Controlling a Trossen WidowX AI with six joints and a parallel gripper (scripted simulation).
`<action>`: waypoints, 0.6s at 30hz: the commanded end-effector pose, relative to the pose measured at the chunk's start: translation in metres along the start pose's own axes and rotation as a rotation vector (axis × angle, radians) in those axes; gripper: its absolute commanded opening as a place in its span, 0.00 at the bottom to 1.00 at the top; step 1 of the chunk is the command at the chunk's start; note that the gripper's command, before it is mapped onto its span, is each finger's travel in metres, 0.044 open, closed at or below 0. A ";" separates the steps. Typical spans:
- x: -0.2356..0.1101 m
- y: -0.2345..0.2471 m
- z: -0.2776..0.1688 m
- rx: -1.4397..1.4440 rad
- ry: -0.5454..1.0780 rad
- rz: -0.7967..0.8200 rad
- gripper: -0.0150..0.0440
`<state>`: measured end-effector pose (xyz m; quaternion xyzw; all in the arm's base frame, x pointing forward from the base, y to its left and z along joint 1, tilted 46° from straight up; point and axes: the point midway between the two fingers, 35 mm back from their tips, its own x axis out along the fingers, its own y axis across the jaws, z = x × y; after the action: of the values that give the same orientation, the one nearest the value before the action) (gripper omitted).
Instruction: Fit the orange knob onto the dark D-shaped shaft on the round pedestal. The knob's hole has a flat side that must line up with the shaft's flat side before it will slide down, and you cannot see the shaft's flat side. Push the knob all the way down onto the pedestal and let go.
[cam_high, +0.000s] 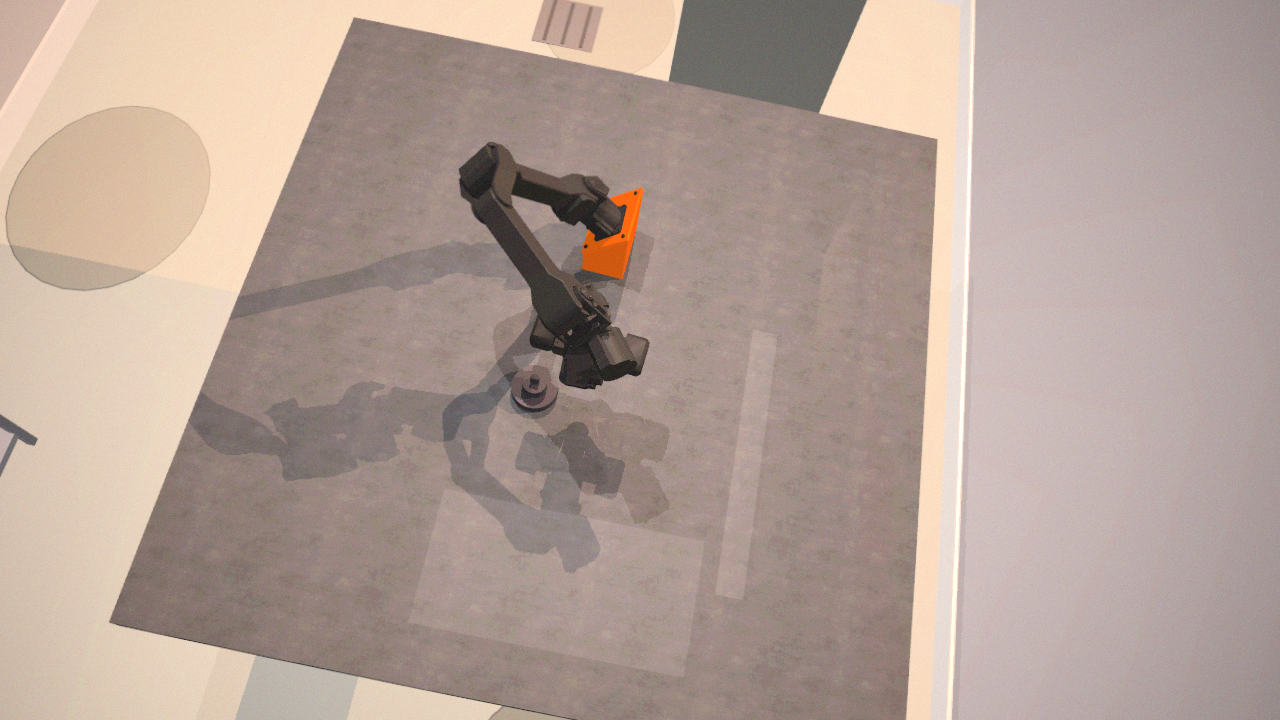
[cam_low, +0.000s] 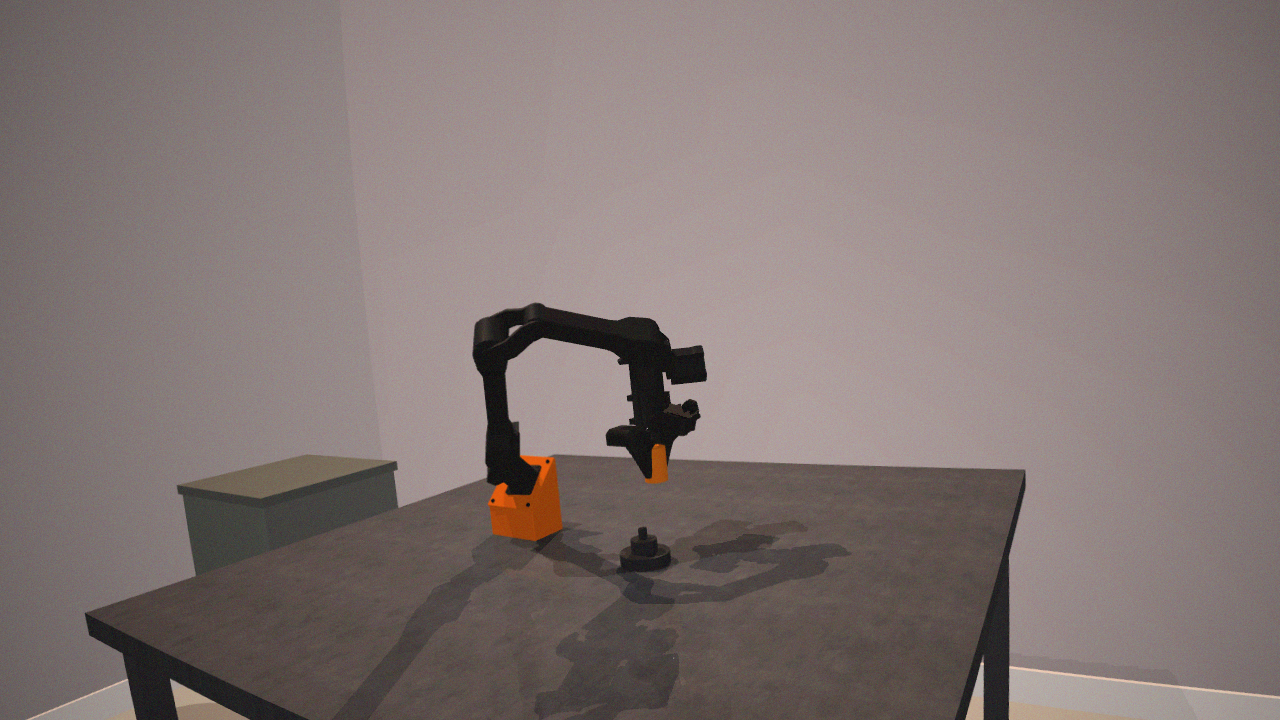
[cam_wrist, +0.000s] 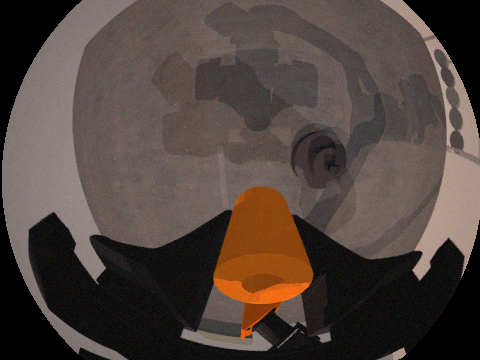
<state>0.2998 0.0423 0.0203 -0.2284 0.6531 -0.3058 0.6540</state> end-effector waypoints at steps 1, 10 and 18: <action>0.004 -0.013 0.007 -0.003 -0.007 -0.001 0.25; 0.012 -0.038 0.016 -0.002 -0.008 -0.006 0.25; 0.021 -0.060 0.023 0.000 -0.007 -0.014 0.25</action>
<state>0.3136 -0.0069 0.0427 -0.2305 0.6511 -0.3092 0.6537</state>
